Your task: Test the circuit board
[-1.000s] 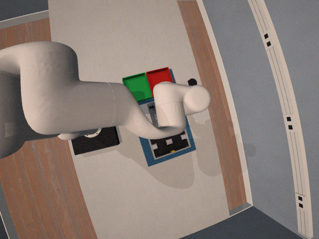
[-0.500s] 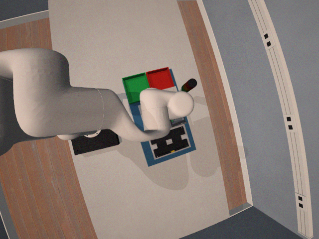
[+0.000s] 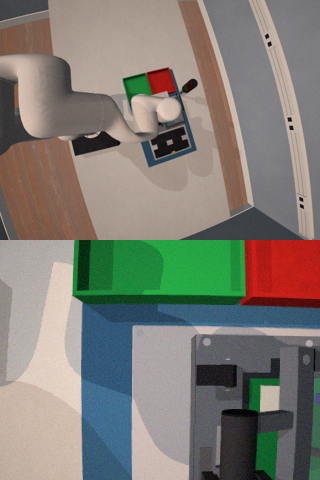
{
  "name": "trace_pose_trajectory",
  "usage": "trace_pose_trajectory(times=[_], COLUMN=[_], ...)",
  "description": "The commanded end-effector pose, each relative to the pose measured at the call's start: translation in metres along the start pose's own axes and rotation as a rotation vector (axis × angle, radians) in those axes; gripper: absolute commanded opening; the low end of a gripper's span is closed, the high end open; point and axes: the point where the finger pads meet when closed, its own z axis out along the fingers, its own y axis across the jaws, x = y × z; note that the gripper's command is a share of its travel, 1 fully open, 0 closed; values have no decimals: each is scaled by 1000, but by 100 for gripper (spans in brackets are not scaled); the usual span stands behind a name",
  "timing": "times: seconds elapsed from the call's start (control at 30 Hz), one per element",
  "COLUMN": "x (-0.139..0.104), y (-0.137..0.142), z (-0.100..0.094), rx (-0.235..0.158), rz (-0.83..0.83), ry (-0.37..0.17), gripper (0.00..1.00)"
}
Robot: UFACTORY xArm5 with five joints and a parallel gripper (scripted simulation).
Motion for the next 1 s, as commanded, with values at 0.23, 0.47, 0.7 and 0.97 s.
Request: trace_pose_trajectory(times=[0.23, 0.47, 0.7, 0.97], x=[0, 0, 0, 0], y=[-8, -12, -14, -15], z=[24, 38, 47, 57], rx=[-5, -5, -5, -5], rz=[0, 0, 0, 0], ry=[-1, -1, -1, -1], gripper=[0, 0, 0, 0])
